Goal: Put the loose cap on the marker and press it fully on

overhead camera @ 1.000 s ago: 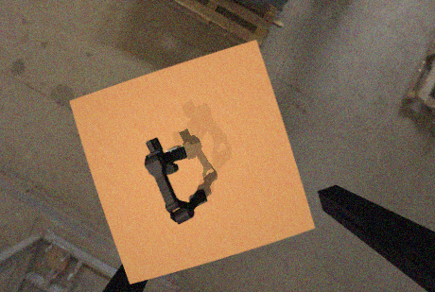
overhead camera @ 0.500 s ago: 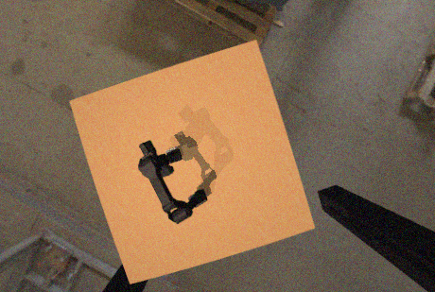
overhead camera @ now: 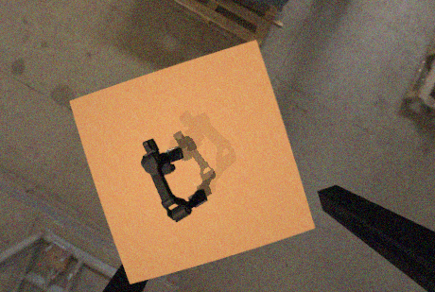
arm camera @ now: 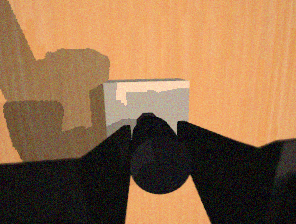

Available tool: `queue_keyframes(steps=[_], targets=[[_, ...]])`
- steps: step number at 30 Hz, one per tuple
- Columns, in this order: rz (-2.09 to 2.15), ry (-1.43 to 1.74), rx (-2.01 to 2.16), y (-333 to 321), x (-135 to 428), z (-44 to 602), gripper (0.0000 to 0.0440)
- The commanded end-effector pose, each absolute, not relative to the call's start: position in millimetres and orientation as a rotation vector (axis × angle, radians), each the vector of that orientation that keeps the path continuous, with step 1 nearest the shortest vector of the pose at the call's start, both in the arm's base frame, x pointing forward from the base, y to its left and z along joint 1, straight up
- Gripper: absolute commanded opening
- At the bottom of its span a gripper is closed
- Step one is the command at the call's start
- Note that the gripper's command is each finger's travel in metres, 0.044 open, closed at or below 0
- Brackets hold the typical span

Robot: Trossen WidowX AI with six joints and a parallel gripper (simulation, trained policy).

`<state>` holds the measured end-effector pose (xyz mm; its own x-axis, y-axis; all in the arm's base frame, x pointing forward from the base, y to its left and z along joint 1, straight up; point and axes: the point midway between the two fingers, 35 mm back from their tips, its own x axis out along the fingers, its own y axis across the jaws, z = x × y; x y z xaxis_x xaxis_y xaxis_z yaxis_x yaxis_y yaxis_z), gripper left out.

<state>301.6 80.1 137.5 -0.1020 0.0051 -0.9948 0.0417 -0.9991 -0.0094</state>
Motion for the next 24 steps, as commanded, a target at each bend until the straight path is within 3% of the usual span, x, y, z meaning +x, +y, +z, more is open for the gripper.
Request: queue_keyframes(steps=[1, 7, 10, 24], targets=[[-2.332, 0.076, 2.060, 80.1, 299.7, 125.9, 0.0000], [-2.328, 0.107, 2.039, 80.7, 299.2, 110.2, 0.0004], [-2.329, 0.109, 2.018, 79.5, 297.5, 103.6, 0.0083], [-2.378, 0.146, 1.954, 78.7, 282.3, 100.5, 0.0157]])
